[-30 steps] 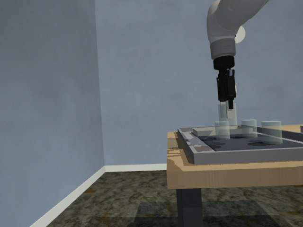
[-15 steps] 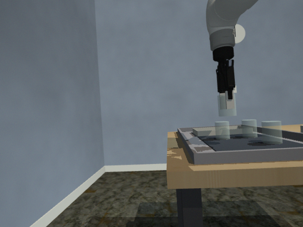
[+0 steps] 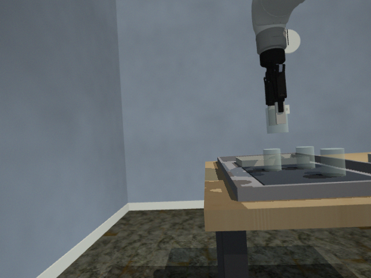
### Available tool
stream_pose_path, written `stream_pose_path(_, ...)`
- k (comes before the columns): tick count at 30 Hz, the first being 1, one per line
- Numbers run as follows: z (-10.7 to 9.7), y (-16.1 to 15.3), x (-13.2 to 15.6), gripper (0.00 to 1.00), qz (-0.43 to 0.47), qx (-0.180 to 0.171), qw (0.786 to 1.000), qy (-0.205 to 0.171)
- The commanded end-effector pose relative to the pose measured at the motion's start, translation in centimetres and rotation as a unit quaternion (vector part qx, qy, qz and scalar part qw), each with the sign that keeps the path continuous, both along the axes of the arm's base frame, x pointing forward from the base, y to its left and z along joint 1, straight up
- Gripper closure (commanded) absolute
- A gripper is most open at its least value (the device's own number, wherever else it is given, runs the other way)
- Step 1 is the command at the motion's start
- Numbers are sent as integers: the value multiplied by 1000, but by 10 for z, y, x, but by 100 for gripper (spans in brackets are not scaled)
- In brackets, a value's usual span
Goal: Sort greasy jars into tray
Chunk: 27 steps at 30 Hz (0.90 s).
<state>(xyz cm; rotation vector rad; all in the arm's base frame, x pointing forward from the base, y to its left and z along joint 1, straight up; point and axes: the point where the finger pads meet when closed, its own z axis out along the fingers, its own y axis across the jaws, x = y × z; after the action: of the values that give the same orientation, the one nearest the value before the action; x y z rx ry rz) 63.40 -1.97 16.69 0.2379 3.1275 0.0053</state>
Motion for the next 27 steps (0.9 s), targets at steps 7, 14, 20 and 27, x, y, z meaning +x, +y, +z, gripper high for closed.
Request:
stream_pose_path(7,0,-21,-8,100,0,0,1000,0)
stream_pose_path(14,0,-43,-16,100,0,0,1000,0)
stream_pose_path(20,0,-62,-23,100,0,0,1000,0)
stream_pose_path(27,0,-77,-28,100,0,0,1000,0)
